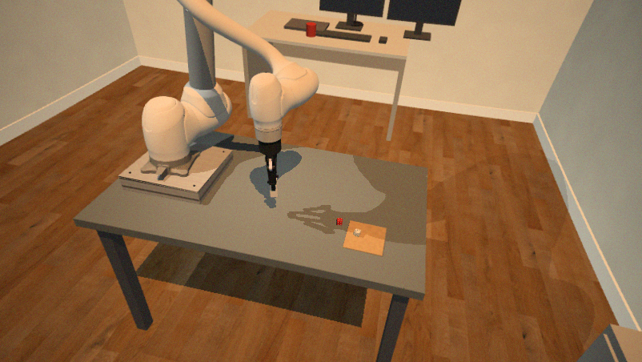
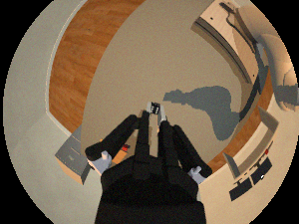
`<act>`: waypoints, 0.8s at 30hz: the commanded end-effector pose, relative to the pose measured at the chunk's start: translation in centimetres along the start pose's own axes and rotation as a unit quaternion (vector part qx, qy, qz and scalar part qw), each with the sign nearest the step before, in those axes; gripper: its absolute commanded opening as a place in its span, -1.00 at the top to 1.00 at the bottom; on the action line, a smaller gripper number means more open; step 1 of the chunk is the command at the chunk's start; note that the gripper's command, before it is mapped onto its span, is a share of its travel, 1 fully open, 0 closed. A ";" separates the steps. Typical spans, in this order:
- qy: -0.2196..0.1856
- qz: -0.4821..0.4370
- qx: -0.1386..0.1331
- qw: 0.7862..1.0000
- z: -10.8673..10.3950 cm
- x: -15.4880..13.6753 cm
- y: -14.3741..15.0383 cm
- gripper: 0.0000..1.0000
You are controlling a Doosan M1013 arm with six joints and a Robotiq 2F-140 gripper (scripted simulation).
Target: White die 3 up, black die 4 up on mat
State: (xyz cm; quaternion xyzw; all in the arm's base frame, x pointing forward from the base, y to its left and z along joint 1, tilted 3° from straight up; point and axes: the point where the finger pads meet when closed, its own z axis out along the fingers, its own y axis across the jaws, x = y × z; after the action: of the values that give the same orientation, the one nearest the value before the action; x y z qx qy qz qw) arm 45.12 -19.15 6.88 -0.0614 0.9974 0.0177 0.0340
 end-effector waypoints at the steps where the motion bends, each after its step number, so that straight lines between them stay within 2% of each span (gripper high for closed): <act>1: -0.026 0.003 0.001 1.000 0.1 0.2 0.0 0.63; 6: -0.110 0.002 -0.003 0.994 0.2 0.6 0.2 0.63; 12: -0.220 0.001 -0.006 0.975 0.3 1.2 0.4 0.63; 13: -0.221 0.001 -0.006 0.975 0.3 1.2 0.4 0.63; 15: -0.257 0.002 -0.005 0.966 0.4 1.4 0.3 0.63; 17: -0.257 0.002 -0.005 0.966 0.4 1.4 0.3 0.63; 19: -0.294 0.002 -0.006 0.956 0.5 1.6 0.4 0.63; 23: -0.332 0.002 -0.005 0.943 0.5 1.8 0.4 0.63; 24: -0.352 0.002 -0.005 0.936 0.4 1.9 0.4 0.63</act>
State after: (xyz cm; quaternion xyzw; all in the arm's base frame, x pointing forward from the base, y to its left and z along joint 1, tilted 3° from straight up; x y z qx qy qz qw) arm 43.67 -19.34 6.71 -0.0443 0.9472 0.0320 0.3160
